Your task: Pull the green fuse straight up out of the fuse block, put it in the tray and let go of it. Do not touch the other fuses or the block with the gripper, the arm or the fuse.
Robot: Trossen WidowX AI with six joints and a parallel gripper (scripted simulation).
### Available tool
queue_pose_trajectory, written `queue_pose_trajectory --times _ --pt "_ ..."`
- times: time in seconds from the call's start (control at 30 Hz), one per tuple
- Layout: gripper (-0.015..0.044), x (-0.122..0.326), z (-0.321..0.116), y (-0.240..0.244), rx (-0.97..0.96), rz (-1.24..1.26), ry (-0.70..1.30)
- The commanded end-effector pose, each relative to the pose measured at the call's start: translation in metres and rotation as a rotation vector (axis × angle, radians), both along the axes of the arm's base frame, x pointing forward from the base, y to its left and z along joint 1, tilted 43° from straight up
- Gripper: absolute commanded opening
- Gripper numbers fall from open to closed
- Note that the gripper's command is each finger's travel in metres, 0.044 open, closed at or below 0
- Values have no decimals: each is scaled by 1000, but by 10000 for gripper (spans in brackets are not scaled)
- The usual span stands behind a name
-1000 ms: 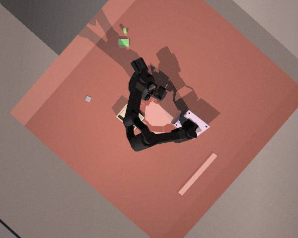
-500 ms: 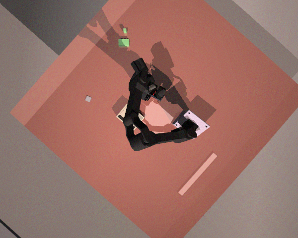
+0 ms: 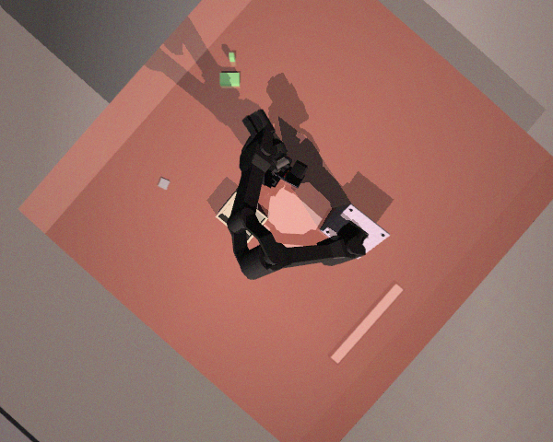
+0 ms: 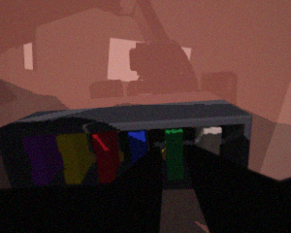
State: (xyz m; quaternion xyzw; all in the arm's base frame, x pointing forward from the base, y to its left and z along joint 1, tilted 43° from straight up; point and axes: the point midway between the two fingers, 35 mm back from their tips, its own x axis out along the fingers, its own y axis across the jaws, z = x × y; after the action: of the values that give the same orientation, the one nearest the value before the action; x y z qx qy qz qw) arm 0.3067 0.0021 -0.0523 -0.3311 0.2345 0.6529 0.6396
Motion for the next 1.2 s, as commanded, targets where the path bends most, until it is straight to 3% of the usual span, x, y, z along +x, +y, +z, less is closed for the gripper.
queue_pose_trajectory --times 0.0,0.3,1.17 --pt "59 0 0 0 0 0 -1" --pt "0 0 0 0 0 0 -1" --pt "0 0 8 -8 0 -1 0"
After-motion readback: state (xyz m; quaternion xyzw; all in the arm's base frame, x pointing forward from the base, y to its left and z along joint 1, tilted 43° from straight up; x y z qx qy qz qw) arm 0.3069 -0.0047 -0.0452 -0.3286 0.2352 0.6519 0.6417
